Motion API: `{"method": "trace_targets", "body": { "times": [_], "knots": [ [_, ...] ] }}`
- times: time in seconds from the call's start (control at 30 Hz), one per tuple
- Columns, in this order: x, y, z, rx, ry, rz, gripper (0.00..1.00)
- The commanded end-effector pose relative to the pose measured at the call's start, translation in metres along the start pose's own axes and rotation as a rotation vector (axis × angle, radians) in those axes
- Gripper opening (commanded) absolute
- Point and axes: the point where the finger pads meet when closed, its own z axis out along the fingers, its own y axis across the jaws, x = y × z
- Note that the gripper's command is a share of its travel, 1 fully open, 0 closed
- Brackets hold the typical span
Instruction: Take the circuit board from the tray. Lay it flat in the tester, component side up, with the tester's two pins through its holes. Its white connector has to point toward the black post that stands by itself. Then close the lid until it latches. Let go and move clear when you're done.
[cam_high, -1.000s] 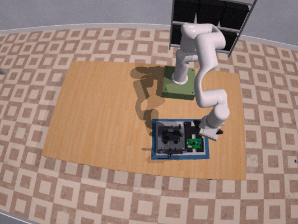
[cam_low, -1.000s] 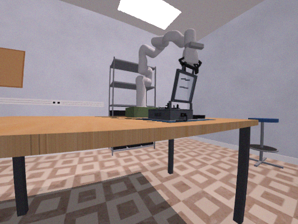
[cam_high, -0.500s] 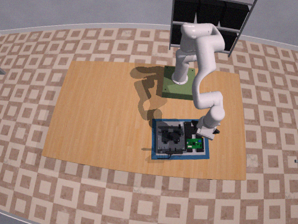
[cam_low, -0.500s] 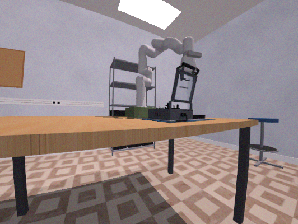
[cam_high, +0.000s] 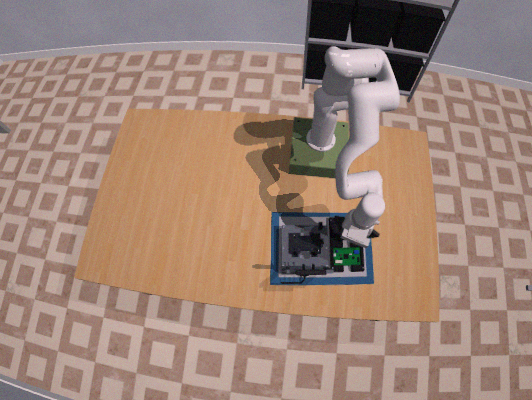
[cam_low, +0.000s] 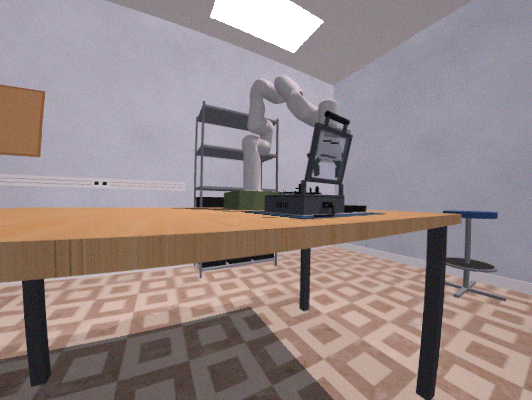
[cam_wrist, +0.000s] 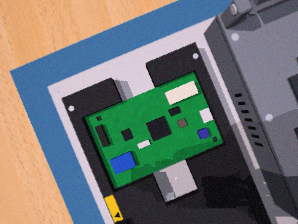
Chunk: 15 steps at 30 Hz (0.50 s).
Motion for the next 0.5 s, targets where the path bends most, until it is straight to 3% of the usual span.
{"method": "trace_targets", "body": {
  "times": [0.0, 0.23, 0.47],
  "knots": [
    [-0.002, 0.000, 0.023, 0.008, 0.012, 0.000, 1.00],
    [-0.013, 0.005, 0.067, 0.008, 0.012, 0.000, 1.00],
    [-0.016, 0.006, 0.079, 0.008, 0.012, 0.000, 1.00]
  ]
}}
